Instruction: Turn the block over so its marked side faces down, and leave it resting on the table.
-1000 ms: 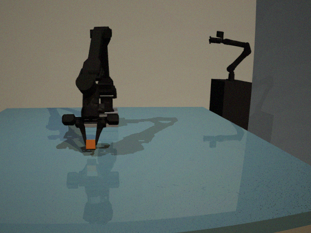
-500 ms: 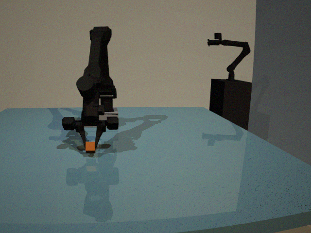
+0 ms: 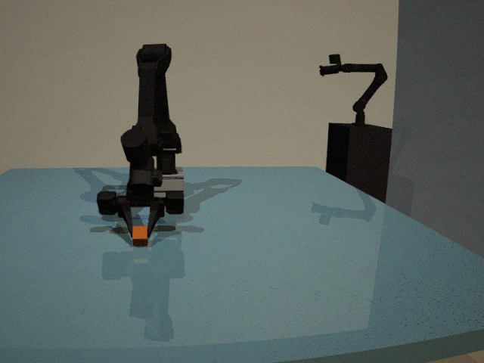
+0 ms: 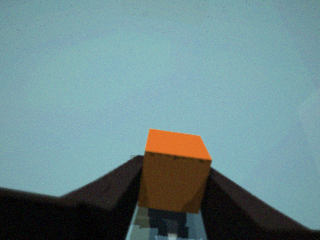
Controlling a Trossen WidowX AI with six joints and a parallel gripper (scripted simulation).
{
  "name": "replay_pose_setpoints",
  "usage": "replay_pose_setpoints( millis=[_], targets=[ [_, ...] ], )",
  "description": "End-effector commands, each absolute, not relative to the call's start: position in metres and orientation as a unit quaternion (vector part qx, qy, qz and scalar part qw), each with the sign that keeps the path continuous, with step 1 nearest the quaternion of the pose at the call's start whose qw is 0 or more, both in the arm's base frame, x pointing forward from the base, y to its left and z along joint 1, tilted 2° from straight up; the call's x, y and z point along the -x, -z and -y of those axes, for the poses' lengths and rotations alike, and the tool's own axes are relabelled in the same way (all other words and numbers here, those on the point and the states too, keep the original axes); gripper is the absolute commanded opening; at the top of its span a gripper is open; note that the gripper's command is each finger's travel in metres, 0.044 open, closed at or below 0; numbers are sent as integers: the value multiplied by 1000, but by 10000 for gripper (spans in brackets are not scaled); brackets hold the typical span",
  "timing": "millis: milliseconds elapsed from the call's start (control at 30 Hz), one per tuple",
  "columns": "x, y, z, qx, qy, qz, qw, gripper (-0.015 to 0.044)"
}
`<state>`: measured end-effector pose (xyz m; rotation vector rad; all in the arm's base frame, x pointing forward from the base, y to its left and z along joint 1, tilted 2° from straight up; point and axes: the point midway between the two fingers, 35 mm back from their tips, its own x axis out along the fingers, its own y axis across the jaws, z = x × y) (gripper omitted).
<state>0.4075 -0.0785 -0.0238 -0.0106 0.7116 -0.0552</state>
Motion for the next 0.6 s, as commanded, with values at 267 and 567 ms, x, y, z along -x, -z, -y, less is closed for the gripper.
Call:
replay_pose_setpoints(
  millis=[267,567],
  targets=[
    [-394,27,75,6,25,-269,963,0],
    [-392,22,75,7,24,-248,969,0]
  ],
)
